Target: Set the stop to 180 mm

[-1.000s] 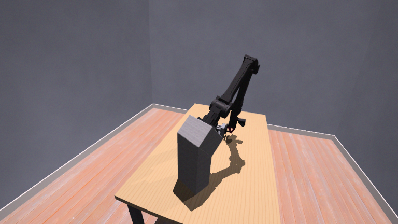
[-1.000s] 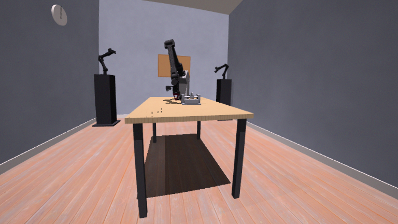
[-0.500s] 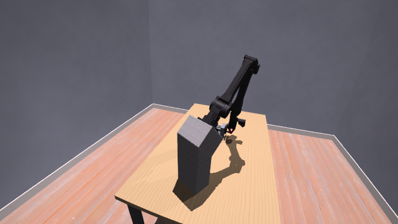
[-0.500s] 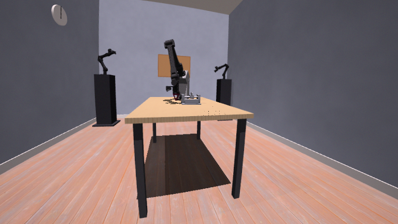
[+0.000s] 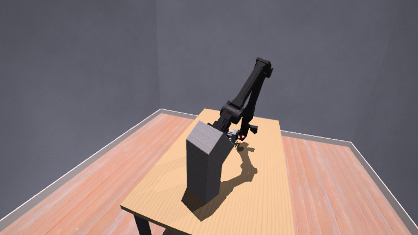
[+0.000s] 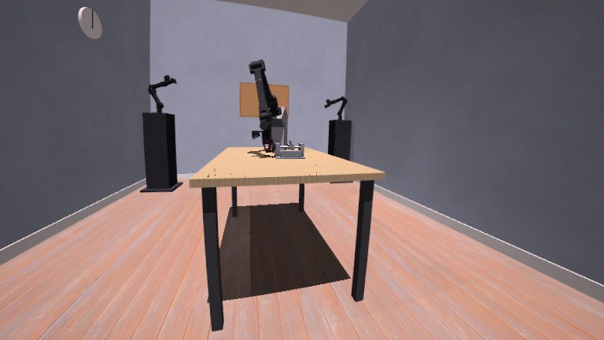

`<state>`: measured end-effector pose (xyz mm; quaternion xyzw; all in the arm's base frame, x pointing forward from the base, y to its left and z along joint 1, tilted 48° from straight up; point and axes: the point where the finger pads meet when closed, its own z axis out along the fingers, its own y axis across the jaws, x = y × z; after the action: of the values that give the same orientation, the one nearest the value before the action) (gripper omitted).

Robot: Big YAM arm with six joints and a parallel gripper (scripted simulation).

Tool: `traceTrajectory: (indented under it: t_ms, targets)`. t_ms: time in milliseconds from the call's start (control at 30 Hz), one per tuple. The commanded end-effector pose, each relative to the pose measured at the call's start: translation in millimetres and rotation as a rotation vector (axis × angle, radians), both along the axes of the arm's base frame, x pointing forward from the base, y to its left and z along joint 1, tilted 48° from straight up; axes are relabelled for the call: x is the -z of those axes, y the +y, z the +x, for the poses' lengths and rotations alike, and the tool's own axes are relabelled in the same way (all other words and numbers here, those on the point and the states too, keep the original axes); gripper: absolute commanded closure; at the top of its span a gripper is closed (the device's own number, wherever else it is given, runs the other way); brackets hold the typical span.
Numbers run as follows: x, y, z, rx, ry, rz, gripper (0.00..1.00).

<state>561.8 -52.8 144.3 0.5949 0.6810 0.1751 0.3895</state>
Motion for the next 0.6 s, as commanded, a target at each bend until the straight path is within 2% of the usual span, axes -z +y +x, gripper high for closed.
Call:
traceTrajectory:
  t_ms: [0, 33, 167, 367, 467, 567]
  targets:
    - [26.1, -13.6, -16.0, 0.022, 0.058, -0.008, 0.94]
    - [27.0, -13.6, -18.6, 0.023, 0.066, -0.007, 0.94]
    - [7.2, -14.0, -21.7, 0.023, 0.022, -0.010, 0.94]
    - [24.3, -14.0, -24.3, 0.023, 0.056, -0.008, 0.94]
    - [8.2, -13.9, -26.2, 0.023, 0.026, -0.009, 0.94]
    - [8.0, -13.8, -27.8, 0.024, 0.026, -0.009, 0.94]
